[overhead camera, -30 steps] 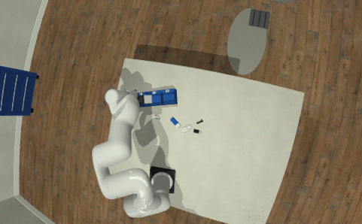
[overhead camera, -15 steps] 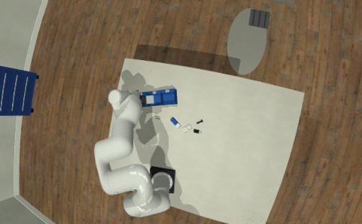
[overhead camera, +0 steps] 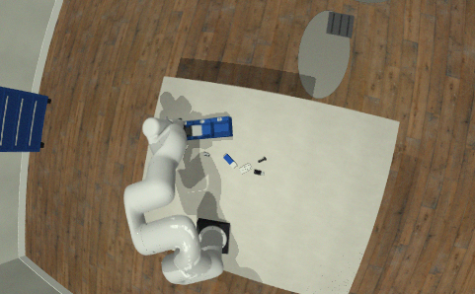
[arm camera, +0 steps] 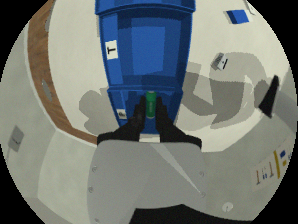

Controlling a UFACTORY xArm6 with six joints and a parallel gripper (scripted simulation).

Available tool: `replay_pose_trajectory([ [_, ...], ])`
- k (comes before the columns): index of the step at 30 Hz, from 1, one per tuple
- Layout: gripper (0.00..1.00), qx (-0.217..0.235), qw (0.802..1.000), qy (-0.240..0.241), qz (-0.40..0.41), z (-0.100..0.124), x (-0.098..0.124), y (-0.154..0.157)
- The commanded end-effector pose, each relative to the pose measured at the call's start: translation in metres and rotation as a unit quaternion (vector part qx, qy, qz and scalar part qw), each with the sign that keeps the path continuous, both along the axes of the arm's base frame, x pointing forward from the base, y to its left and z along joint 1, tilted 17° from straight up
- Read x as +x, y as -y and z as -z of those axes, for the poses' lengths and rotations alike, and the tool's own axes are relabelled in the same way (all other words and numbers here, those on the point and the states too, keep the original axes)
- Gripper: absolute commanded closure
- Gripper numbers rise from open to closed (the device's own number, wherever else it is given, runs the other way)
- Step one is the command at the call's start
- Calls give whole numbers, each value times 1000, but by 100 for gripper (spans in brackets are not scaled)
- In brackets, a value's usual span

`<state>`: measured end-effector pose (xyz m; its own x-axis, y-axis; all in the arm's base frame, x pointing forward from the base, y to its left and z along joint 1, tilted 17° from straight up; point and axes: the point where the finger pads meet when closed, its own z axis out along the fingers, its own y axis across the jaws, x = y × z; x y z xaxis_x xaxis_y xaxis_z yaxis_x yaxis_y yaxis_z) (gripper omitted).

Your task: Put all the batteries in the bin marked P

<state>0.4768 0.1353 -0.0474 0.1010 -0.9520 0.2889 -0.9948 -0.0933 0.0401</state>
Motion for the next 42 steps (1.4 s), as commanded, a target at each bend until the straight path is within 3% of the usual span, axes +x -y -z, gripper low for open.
replay_pose_trajectory([
  [1,72,1,1000,2,0,-2,2,-1],
  [15,72,1,1000,2,0,-2,2,-1],
  [42,72,1,1000,2,0,-30,2,-10],
])
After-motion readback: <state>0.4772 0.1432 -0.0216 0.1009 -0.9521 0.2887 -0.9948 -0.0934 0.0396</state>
